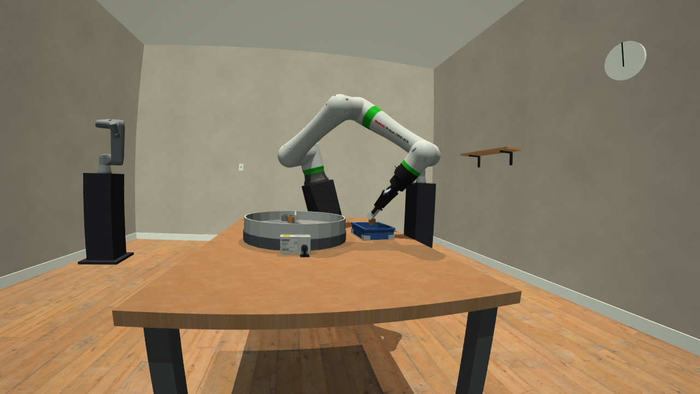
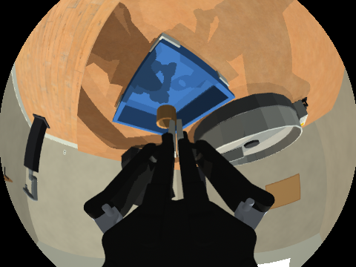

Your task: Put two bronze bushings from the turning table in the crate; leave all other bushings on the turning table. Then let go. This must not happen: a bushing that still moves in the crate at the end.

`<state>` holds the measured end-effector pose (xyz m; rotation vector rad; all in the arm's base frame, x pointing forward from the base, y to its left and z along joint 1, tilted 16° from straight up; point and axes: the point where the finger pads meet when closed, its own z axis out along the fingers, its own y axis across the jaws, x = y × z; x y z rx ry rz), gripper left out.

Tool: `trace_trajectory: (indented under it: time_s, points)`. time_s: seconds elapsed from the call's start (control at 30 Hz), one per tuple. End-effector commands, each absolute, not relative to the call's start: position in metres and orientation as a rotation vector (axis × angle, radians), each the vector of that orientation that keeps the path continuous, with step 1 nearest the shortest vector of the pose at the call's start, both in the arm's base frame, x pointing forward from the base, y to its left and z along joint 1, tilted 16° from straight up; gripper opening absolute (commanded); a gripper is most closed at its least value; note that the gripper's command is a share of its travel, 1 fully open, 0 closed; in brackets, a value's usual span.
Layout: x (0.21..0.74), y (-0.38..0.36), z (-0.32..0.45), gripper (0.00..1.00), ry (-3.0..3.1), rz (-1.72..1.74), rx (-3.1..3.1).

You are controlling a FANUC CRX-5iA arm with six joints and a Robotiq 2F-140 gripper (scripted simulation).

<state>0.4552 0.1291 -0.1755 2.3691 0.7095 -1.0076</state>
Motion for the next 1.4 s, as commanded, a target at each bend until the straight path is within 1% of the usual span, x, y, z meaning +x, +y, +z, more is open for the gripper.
trace_trajectory:
  time_s: [0.0, 0.7, 1.37]
  points:
    - [0.455, 0.129, -0.175, 0.00, 0.710, -1.007, 2.369]
    - [0.455, 0.129, -0.177, 0.00, 0.710, -1.007, 2.369]
    - [0.455, 0.121, -0.204, 0.00, 0.710, -1.007, 2.369]
